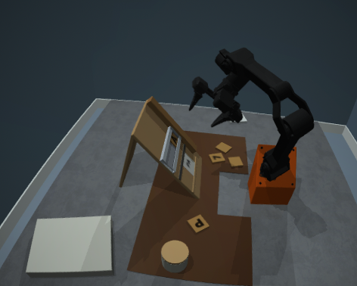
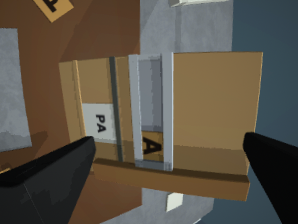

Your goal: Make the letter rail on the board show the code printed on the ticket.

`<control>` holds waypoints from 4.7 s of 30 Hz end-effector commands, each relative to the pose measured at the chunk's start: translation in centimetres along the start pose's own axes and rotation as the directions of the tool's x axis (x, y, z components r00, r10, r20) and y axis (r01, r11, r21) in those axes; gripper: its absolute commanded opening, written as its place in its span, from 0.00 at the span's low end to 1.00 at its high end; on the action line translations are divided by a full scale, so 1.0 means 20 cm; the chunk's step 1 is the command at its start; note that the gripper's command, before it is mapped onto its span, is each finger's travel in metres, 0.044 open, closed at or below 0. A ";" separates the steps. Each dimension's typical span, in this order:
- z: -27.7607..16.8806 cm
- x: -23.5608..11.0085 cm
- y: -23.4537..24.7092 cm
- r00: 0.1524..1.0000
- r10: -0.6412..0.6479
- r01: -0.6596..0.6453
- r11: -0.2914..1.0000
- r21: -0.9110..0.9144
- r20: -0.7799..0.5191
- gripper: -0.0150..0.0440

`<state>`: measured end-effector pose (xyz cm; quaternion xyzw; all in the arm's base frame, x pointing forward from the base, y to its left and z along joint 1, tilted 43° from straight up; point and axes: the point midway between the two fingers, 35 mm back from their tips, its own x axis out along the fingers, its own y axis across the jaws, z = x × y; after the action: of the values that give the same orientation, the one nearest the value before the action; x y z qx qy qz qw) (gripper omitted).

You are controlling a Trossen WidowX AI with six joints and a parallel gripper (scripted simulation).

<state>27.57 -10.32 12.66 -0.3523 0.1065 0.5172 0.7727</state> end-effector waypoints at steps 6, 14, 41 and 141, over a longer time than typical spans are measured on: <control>0.02 -0.01 0.01 1.000 -0.011 0.012 0.999 -0.035 0.007 1.00; 0.10 0.15 0.02 0.997 0.077 -0.075 0.994 -0.081 0.017 0.83; 0.87 1.07 0.75 0.809 0.585 -0.516 0.661 -0.545 -0.058 0.83; 0.84 1.29 0.90 0.809 0.585 -0.515 0.661 -0.545 -0.055 0.83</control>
<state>19.89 23.36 3.68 -0.4714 0.0065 0.7562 0.4538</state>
